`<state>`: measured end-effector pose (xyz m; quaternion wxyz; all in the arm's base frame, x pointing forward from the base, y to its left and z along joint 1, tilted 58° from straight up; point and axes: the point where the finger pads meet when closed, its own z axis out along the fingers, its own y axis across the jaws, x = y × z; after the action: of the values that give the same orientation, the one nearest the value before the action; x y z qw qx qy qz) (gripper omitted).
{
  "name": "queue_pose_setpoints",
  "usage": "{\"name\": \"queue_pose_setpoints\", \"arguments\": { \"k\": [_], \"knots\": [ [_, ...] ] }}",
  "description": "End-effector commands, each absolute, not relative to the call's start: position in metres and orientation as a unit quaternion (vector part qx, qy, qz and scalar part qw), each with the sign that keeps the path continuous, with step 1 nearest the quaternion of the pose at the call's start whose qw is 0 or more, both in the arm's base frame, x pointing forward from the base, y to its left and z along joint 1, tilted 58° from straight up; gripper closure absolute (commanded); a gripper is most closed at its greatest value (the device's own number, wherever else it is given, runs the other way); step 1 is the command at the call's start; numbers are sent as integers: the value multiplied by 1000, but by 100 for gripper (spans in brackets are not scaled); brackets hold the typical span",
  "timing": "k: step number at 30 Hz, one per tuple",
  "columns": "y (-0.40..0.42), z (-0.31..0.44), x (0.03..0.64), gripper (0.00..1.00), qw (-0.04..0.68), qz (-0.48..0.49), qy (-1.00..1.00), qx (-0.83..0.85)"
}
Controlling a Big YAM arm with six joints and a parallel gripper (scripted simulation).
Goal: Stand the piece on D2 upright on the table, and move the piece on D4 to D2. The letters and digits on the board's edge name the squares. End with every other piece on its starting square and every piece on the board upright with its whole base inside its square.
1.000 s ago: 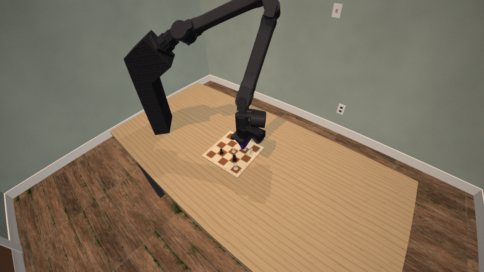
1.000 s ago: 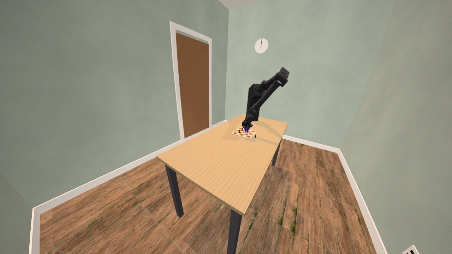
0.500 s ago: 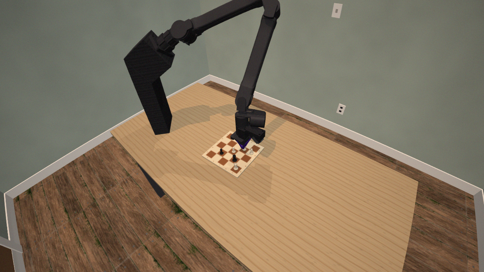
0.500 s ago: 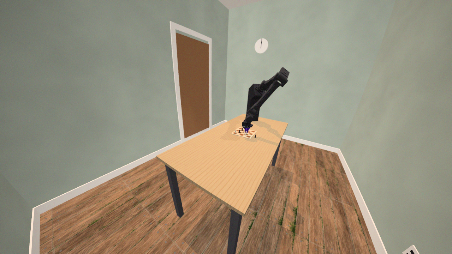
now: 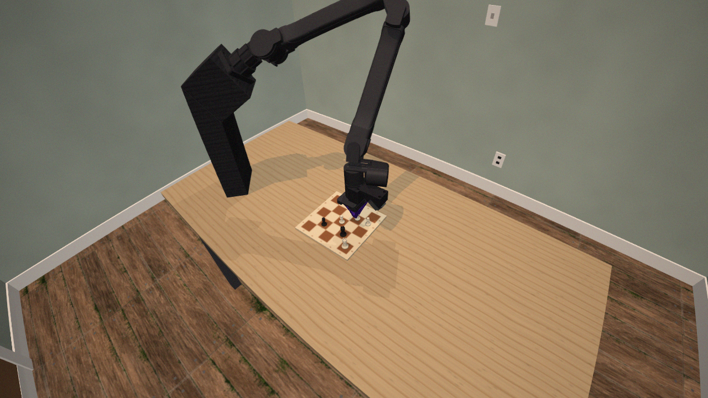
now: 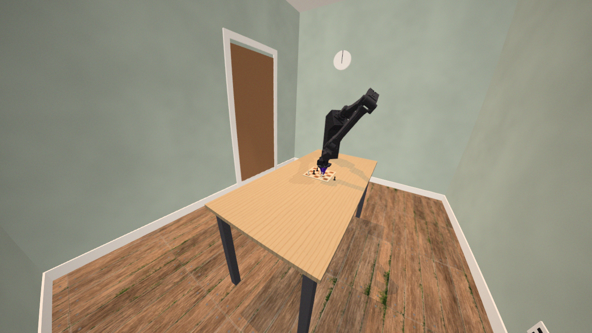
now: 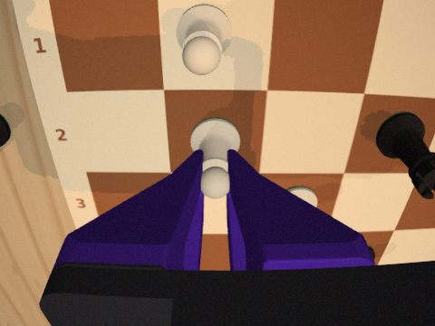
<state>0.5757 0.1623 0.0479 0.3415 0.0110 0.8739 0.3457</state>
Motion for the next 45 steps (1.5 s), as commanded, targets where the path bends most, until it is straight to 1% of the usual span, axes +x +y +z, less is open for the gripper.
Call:
{"name": "queue_pose_setpoints", "arguments": {
  "k": [1,45],
  "knots": [
    [164,45,571,100,344,343,874,6],
    [166,44,578,100,345,345,873,7]
  ]
}}
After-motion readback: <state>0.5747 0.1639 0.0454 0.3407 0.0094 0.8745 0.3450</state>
